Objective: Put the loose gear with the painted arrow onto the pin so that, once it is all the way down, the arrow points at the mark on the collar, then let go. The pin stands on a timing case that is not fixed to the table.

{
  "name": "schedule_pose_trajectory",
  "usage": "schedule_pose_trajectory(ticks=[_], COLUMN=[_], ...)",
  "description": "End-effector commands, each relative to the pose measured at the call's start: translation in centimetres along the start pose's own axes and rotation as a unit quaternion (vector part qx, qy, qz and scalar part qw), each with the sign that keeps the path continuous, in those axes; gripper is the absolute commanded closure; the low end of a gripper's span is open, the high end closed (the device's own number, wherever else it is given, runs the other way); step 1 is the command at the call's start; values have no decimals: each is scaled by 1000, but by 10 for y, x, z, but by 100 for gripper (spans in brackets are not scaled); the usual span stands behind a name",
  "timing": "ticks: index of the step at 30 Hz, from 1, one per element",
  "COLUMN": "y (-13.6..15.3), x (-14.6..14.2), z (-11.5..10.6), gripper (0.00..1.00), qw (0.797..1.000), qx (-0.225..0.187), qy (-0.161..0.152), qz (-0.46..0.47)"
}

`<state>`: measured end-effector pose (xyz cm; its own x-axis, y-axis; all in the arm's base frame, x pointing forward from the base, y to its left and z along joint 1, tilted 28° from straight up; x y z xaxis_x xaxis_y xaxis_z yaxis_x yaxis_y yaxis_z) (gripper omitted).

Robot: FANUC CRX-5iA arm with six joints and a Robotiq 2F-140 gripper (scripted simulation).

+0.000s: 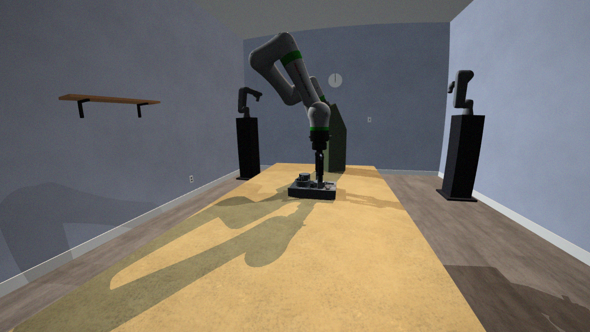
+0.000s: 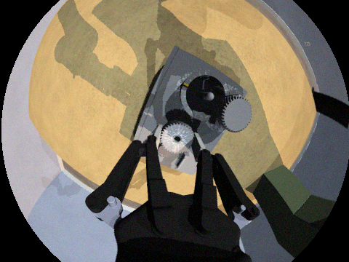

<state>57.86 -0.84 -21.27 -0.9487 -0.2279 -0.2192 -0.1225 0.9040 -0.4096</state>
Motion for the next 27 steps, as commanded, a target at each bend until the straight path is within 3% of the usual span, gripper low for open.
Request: schedule_pose_trajectory(ticks=[1,19,27], y=[0,0,0], x=[0,0,0], z=[0,-3,-14], gripper=[100,100,100], qw=[1000,1000,1000], qx=[0,0,0], qy=[0,0,0], qz=[0,0,0])
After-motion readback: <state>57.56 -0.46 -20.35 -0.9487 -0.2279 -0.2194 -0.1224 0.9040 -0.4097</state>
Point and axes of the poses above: the point where the finger pads meet when closed, its own z axis out along the fingers, its own x axis across the jaws, y = z × x, the point moved 4 cm from there along -z, back along the fingers, and after that the axes turned 11 degrees about z, right-handed, at the moved point
